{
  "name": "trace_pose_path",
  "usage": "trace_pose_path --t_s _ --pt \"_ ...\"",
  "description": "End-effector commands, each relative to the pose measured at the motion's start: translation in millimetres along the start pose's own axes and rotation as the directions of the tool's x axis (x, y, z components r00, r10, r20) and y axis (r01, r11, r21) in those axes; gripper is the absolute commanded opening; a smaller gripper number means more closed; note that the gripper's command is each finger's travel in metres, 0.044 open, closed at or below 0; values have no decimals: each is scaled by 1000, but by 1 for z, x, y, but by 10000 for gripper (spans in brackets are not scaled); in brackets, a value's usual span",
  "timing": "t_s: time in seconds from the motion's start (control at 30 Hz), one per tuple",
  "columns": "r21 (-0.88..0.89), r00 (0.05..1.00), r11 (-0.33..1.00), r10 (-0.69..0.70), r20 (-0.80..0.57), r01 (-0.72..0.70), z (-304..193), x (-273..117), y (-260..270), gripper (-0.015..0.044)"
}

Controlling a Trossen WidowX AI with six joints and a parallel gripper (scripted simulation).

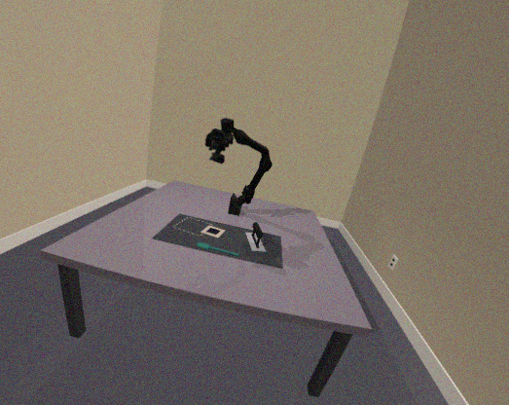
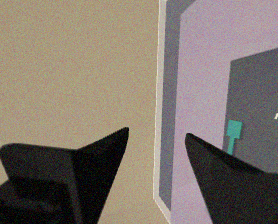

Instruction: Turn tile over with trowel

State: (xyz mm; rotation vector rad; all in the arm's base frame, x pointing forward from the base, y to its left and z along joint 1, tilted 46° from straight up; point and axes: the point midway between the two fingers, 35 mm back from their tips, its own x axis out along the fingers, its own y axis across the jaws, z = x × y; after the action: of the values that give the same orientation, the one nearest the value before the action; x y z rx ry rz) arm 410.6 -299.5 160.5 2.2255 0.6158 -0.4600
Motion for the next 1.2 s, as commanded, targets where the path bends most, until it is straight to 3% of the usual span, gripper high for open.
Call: trace_pose_path --t_s 0.0,0.3,0.67,1.17 --pt "89 998 994 -65 -23 67 -26 17 -11 270" --pt "306 963 913 -255 -87 269 -92 59 -52 270" --pt "527 863 702 -487 -134 478 -173 89 -115 270" --pt "758 636 339 -761 -127 557 -271 89 -212 270"
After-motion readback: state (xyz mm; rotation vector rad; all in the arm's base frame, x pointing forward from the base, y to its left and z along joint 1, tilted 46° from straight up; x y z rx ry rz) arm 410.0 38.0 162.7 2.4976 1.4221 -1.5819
